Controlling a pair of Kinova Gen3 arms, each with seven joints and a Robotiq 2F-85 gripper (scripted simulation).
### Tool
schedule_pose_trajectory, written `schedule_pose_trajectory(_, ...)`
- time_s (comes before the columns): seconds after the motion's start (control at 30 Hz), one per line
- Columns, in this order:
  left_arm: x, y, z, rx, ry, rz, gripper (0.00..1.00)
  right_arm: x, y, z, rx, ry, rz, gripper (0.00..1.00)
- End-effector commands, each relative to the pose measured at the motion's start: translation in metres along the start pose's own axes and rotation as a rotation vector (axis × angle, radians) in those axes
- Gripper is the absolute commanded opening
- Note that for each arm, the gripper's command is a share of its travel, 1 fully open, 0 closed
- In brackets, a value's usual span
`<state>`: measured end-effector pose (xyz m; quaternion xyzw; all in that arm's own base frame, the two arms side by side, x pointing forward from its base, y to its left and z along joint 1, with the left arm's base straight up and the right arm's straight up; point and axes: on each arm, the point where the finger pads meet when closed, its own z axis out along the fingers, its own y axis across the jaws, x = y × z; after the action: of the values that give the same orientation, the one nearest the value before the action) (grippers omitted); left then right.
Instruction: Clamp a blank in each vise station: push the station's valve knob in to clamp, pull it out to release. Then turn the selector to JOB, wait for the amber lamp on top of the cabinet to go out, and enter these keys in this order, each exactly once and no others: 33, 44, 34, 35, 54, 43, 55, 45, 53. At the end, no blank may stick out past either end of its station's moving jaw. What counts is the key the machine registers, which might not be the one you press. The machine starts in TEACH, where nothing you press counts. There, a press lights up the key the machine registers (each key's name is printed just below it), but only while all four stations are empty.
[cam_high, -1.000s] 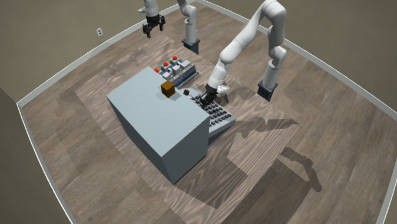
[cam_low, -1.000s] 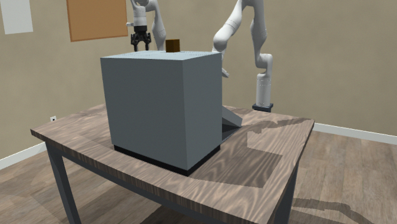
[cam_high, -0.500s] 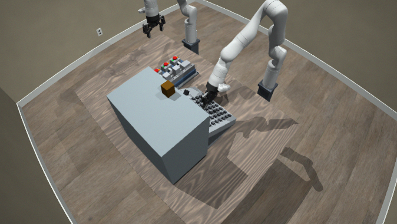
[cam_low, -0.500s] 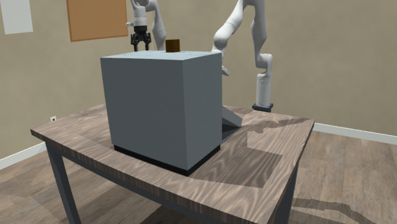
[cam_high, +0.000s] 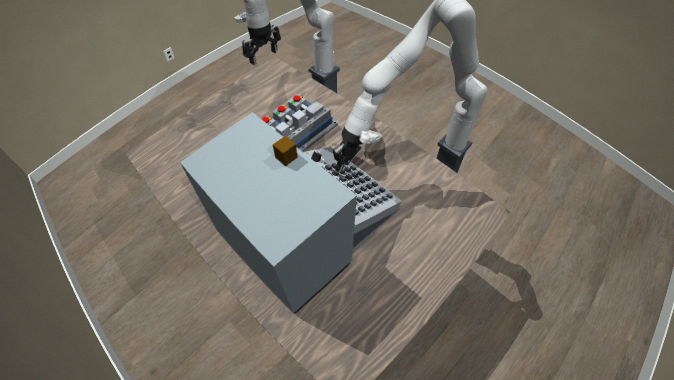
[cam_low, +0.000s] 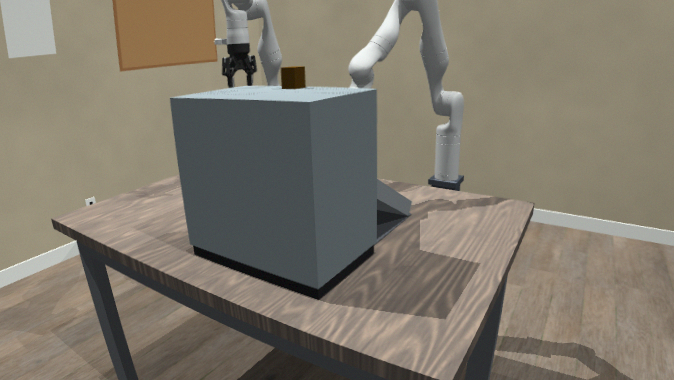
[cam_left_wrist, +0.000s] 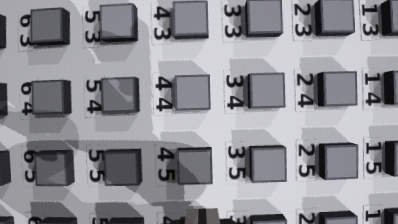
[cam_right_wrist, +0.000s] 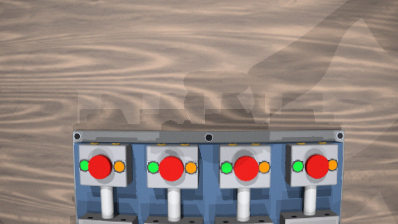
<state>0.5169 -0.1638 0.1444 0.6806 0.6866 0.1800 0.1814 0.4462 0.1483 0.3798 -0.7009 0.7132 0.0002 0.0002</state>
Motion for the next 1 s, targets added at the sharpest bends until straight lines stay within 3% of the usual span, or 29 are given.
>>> schedule_pose_trajectory(0.0, -0.0075, -0.0025, 0.0001, -0.016, 0.006, -0.003, 0.099, -0.0001, 0.0, -0.0007, 0.002, 0.0, 0.0, 1.0)
schedule_pose_trajectory(0.97, -0.0075, -0.0024, 0.0099, -0.016, 0.006, -0.003, 0.099, -0.0001, 0.0, -0.0007, 0.002, 0.0, 0.0, 1.0)
